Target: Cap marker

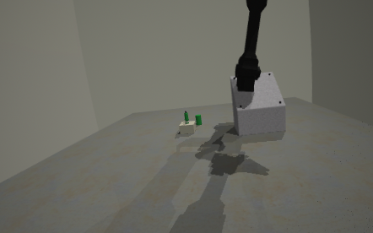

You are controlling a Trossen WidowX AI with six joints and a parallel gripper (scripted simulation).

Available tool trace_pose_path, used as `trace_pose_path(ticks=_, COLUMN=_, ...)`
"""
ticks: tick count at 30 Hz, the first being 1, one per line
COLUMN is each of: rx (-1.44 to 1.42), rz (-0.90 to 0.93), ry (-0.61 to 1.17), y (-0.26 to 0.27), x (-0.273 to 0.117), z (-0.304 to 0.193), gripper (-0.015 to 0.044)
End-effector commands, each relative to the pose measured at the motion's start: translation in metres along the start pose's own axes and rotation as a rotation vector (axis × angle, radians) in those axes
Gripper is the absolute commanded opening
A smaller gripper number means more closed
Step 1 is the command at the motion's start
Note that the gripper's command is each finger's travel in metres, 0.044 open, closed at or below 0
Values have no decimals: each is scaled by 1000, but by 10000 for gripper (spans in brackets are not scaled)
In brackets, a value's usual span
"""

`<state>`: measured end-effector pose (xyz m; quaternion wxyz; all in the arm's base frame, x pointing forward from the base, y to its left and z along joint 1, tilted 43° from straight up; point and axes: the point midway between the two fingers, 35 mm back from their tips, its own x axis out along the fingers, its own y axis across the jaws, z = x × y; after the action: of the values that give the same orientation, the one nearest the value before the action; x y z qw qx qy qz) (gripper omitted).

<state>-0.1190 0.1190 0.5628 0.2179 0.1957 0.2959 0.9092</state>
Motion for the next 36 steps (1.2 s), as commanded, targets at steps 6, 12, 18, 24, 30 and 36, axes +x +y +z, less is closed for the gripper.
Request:
trace_pose_path(ticks=6, rx=-93, rz=-319, ry=-121, y=-130, x=-5, z=49, gripper=242)
trace_pose_path(ticks=12, rx=-127, rz=-568, ry=-163, y=-228, x=-46, z=75, gripper=242)
trace_pose_path(ticks=18, rx=-144, rz=-802, ry=-172, y=-310, x=-110, z=84, gripper=242)
trace_pose_path(ticks=24, rx=-145, rz=-942, ry=-161, y=-353, x=-159, z=80, gripper=242)
trace_pose_path(ticks=30, rx=-98, rz=-1147, ry=-128, y=-411, x=-249, z=59, gripper=242)
trace_pose_path(ticks=36, rx=-13, rz=-1319, ry=-77, y=-449, x=-343, z=15, gripper=242)
